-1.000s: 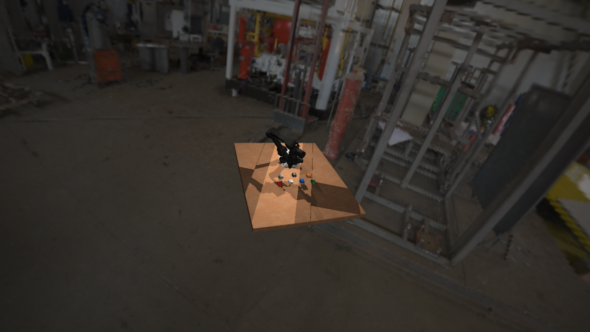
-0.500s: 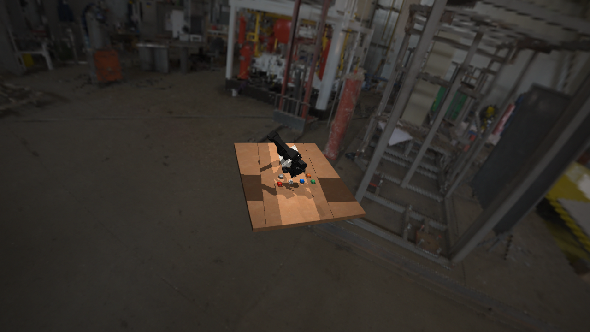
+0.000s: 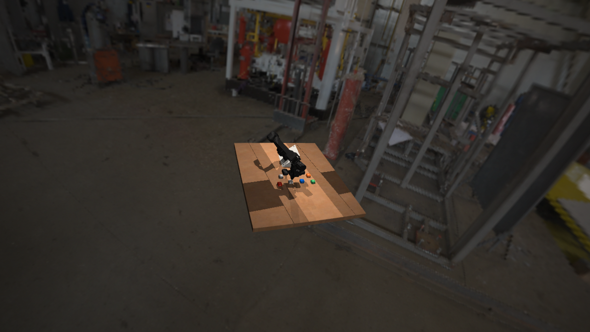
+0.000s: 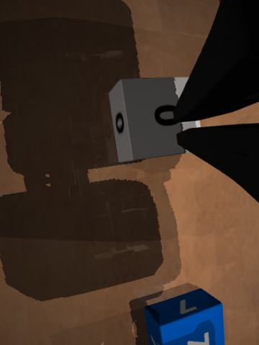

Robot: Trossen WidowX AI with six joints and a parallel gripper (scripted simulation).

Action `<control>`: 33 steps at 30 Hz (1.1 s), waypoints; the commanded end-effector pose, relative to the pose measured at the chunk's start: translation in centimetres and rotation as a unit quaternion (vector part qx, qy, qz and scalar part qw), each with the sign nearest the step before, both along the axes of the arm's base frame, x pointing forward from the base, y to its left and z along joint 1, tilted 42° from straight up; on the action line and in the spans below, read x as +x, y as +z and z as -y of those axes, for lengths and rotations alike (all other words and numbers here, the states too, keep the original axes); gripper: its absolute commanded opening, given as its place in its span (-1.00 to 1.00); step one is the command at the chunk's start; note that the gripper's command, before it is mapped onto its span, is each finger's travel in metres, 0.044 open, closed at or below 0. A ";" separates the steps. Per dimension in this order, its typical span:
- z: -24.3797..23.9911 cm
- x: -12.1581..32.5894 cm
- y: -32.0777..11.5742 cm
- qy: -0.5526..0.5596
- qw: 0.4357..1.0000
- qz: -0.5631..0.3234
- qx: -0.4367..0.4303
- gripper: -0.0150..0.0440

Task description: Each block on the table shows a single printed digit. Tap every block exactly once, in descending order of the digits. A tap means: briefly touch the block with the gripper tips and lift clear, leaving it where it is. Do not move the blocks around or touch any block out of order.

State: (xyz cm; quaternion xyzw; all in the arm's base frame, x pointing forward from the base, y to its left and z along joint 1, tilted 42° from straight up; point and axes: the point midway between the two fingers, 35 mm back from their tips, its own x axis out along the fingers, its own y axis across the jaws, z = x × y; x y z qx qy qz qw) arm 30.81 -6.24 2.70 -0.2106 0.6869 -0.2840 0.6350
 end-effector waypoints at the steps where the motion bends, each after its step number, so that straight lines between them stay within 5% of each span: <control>1: 0.4 -0.2 -0.5 0.002 1.000 -0.003 -0.002 -0.42; 17: -1.1 0.0 1.2 0.002 1.000 -0.003 -0.001 -0.42; 31: -17.9 -0.2 -4.8 0.014 0.999 -0.004 0.032 0.82; 33: -20.8 -1.3 -6.0 0.010 1.000 -0.005 0.026 0.86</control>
